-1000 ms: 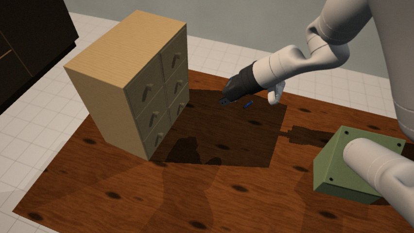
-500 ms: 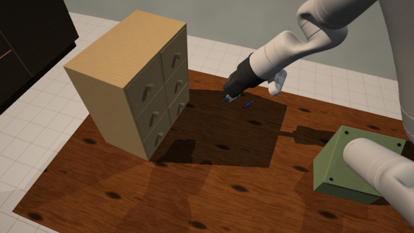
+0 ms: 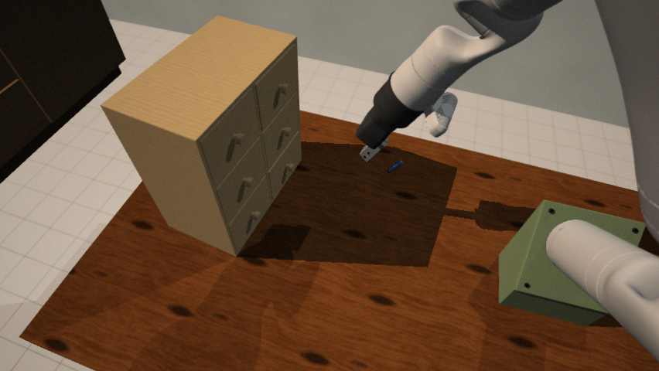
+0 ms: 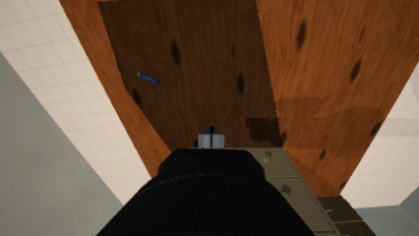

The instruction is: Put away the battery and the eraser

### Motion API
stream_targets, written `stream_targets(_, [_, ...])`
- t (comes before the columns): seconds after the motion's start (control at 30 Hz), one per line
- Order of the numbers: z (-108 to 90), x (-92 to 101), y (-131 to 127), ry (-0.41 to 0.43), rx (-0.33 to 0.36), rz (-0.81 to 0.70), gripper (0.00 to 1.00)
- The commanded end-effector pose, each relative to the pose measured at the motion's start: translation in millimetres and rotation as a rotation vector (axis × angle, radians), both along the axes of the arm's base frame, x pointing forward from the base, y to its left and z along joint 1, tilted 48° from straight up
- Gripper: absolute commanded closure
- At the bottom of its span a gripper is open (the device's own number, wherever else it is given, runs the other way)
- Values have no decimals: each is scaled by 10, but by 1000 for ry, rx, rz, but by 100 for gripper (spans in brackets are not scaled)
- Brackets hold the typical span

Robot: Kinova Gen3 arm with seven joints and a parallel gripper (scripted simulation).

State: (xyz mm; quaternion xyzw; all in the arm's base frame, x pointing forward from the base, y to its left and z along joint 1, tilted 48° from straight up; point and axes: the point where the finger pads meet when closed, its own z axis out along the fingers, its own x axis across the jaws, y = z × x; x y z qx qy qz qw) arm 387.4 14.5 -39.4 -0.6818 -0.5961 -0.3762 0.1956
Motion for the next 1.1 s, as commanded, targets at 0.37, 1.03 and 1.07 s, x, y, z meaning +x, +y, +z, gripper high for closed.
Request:
stream_targets(0.37, [101,6,-106,65,-9,95,100])
stream_targets(1.03, [221,-78,-239,179,-9,221,100])
stream_targets(1.07, [227,-82,-245,184,-9,227,100])
